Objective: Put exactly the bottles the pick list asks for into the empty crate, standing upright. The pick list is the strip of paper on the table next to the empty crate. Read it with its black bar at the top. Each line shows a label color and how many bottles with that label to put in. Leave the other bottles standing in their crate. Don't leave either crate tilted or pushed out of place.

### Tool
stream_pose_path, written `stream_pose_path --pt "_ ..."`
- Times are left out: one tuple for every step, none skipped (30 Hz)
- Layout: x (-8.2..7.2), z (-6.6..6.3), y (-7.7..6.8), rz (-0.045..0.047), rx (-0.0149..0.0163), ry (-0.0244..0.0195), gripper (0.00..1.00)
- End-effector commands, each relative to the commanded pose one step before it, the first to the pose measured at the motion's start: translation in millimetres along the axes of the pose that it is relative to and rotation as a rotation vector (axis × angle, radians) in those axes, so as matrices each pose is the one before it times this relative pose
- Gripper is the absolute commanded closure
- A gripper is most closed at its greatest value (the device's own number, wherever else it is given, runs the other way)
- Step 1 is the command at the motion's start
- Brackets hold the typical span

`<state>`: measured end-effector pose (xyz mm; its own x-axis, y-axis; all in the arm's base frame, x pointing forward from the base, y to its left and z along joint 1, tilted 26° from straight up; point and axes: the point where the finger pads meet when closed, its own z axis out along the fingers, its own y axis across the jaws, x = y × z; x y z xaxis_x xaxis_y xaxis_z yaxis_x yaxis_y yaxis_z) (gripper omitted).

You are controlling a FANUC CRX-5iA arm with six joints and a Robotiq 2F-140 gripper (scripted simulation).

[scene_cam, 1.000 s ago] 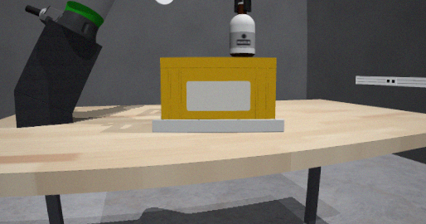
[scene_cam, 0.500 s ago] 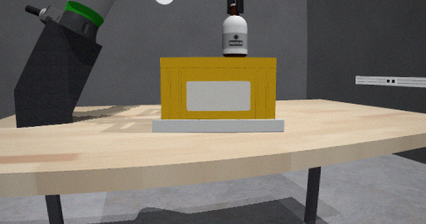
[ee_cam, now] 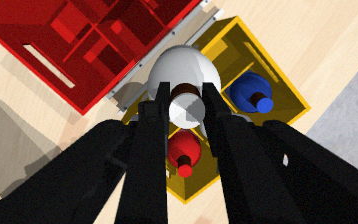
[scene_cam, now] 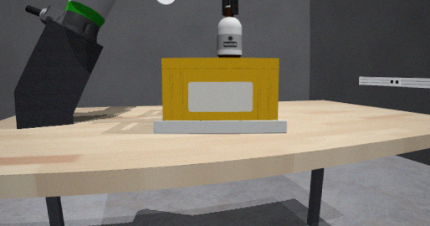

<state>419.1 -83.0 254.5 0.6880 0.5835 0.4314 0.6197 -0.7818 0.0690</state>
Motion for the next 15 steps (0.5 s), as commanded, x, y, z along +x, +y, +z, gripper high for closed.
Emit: stream_pose_path --pt "0.14 -0.83 -2.77 -0.00015 -0.00230 0.00037 0.90" --pt "-0.09 0.00 -1.99 0.00000 0.00001 0.00001 0.90" --pt "-0.09 0.00 -1.99 0.00000 0.00001 0.00000 0.90" --pt "-0.09 0.00 -1.99 0.00000 0.00001 0.00000 0.90" --pt "-0.09 0.00 -2.00 0.00000 0.00001 0.00000 0.90" --pt "-0.09 0.00 -2.00 0.00000 0.00001 0.00000 0.90" --pt "-0.09 0.00 -2.00 0.00000 0.00001 0.00000 0.90" --pt "-0.09 0.00 -2.00 0.00000 0.00001 0.00000 0.90" --pt "-0.09 0.00 -2.00 0.00000 0.00001 0.00000 0.90" --pt "-0.09 0.00 -2.00 0.00000 0.00001 0.00000 0.90" --pt "-0.09 0.00 -2.00 0.00000 0.00001 0.00000 0.90" --pt "-0.09 0.00 -2.00 0.00000 0.00001 0.00000 0.90" --pt "-0.09 0.00 -2.00 0.00000 0.00001 0.00000 0.90" --pt "-0.09 0.00 -2.00 0.00000 0.00001 0.00000 0.90" --pt "-0.09 0.00 -2.00 0.00000 0.00001 0.00000 0.90"
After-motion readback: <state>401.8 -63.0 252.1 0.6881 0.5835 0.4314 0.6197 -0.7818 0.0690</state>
